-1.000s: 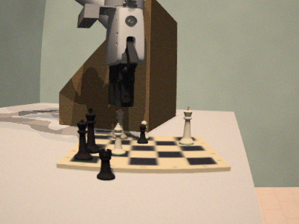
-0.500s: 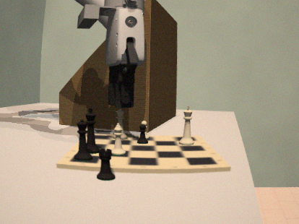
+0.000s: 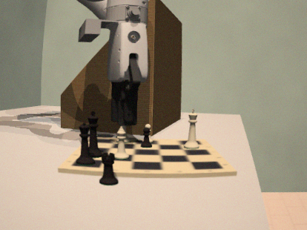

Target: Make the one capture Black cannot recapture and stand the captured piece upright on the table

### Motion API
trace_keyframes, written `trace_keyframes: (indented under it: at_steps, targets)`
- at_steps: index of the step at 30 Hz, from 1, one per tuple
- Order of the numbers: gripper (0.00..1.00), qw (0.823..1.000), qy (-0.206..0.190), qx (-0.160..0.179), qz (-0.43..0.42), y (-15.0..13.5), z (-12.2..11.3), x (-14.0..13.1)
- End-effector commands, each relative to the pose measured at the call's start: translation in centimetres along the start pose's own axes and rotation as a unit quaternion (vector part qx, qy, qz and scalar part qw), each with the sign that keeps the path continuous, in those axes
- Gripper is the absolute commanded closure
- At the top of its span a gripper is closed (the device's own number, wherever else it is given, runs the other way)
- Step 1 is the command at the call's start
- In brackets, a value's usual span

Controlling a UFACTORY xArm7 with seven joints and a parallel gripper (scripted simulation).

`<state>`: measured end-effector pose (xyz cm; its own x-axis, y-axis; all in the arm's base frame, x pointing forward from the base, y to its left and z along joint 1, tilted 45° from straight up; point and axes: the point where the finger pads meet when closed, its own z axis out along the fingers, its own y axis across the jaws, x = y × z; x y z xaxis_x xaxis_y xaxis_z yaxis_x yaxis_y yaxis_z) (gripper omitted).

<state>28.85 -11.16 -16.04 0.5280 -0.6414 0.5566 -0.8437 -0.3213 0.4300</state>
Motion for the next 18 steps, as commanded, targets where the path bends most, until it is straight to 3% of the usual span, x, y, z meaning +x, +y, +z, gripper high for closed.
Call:
trace_keyframes:
  at_steps: [1,18]
  targets:
    - [0.57,1.000,0.000,0.002,0.000,-0.19,0.32,-0.03]
    - [0.57,1.000,0.000,0.002,0.000,-0.20,1.16,-0.03]
